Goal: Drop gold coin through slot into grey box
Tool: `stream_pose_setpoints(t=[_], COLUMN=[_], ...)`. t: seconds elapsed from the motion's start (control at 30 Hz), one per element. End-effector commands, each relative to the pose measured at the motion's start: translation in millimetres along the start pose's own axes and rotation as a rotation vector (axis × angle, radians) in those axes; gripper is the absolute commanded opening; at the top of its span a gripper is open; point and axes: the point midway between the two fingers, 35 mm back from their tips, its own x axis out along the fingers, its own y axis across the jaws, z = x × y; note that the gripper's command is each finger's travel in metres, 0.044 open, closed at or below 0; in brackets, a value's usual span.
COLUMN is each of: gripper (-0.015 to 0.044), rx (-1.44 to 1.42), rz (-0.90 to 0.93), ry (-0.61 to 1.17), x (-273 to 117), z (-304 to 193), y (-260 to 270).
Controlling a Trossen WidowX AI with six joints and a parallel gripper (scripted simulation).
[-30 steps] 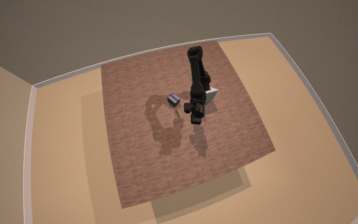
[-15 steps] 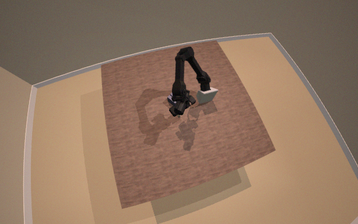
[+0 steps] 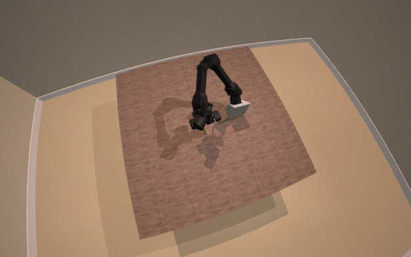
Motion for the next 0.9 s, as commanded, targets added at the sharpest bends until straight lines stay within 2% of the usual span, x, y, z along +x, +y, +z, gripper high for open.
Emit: stream_pose_setpoints(t=[0.0, 0.87], gripper=[0.0161, 0.0161], rx=[-0.006, -0.006], rz=[-0.017, -0.016], ry=[-0.015, -0.014], x=[23.4, 60.6], z=[3.3, 4.7], y=[-4.1, -2.2])
